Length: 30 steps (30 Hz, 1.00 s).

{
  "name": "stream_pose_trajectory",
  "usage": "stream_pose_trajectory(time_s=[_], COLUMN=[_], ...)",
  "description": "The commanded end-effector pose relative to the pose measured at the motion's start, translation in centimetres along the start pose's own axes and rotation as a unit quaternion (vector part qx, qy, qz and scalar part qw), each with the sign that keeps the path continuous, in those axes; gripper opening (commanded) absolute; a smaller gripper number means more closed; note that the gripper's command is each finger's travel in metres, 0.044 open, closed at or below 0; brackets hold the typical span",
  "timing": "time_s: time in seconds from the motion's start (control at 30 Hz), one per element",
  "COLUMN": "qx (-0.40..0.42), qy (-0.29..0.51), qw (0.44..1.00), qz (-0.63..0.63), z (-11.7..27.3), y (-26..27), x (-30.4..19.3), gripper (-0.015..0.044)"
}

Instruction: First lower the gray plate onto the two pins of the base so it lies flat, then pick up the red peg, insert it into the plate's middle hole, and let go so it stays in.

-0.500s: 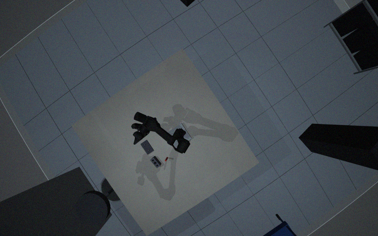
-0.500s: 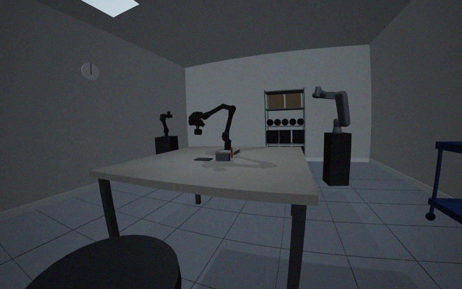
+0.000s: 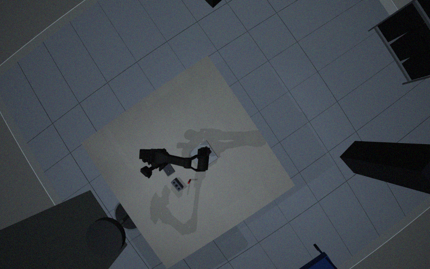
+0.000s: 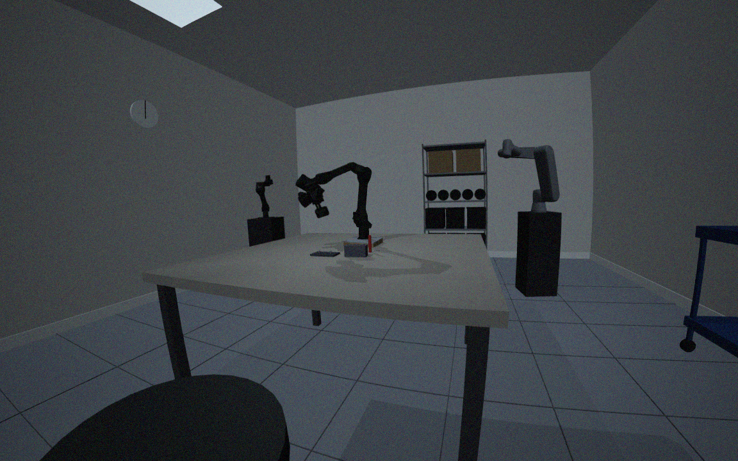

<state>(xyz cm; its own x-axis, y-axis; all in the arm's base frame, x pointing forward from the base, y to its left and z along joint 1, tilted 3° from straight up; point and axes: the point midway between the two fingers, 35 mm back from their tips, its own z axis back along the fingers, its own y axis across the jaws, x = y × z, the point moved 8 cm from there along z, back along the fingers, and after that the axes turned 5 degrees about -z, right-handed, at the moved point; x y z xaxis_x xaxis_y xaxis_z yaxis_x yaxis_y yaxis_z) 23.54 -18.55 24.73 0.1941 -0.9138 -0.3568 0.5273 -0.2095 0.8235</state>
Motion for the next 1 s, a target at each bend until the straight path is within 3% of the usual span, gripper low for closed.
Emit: stream_pose_trajectory(time_s=[0.0,0.23,0.43,0.8,0.97], qx=[-0.119,-0.311,-0.425,-0.442,-0.443], qy=[-0.009,-0.085,-0.197,-0.228,-0.228], qw=[0.990,0.939,0.879,0.865,0.865], qz=[-0.071,-0.119,-0.085,-0.066,-0.066], z=[-4.6,-11.4,-15.4,-16.0,-18.8], y=[1.3,2.4,2.1,1.4,-2.9], x=[-2.0,-7.9,-14.9,-17.0,-15.2], gripper=[0.0440,0.0440,0.0440,0.0440,0.0440])
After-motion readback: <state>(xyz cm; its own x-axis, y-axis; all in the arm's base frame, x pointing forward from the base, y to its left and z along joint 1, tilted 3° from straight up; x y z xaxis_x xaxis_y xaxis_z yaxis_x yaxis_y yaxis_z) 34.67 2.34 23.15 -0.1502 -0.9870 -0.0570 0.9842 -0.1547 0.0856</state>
